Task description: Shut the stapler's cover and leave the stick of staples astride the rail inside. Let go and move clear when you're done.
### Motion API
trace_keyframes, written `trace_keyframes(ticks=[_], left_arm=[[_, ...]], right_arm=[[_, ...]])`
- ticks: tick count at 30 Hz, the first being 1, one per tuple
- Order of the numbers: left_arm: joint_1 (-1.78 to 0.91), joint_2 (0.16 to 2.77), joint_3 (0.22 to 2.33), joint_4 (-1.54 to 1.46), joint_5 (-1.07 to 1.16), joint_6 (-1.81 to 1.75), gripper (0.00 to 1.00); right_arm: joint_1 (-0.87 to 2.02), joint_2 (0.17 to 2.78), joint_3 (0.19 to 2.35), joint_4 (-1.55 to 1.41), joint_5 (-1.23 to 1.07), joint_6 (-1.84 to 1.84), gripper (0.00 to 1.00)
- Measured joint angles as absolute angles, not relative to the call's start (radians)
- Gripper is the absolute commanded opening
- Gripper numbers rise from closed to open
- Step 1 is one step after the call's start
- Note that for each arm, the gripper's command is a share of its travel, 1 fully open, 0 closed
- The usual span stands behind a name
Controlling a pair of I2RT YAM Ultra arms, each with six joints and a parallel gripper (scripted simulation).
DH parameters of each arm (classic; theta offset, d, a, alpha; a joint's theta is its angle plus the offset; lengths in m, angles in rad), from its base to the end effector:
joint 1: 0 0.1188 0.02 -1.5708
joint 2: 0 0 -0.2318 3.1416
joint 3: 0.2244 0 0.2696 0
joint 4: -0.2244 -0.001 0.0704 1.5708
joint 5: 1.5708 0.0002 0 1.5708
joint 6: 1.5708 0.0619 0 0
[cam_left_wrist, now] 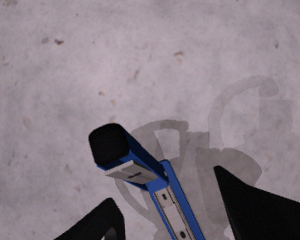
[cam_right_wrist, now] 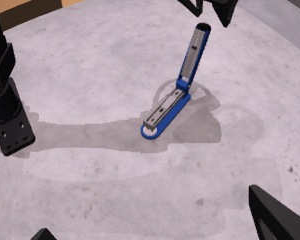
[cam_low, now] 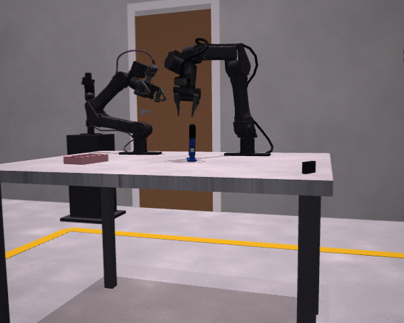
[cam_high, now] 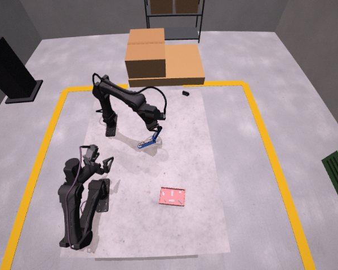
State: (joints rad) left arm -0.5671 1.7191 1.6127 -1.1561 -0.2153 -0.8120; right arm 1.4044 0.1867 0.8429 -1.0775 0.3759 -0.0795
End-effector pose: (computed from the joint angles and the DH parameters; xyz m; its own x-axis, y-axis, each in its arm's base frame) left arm 0.3125 -0.1822 0.2550 -0.8941 -0.2710 -0.3565 -0.2597 0.9623 -0.0801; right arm 0.0348 0.0759 0.3172 0.0009 -0.4405 -0.8978 -0.8645 0.4509 -0.2221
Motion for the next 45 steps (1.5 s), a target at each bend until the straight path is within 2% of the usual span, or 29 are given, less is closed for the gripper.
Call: trace_keyframes(ticks=[8,16,45], left_arm=[[-0.471,1.851,1.791,-1.338,-0.129,-0.811,0.5],[-0.451,1.888,1.839,-1.401,-0.106,-0.81,0.5],[-0.444,1.883,1.694,-1.298,-0.101,-0.795,0.5]], right_arm=[[1.404,0.187,0.843,-1.077,0.376,-0.08,1.0],[1.404,0.187,0.843,-1.077,0.376,-0.08,1.0],[1.404,0.187,0.843,-1.077,0.376,-0.08,1.0]])
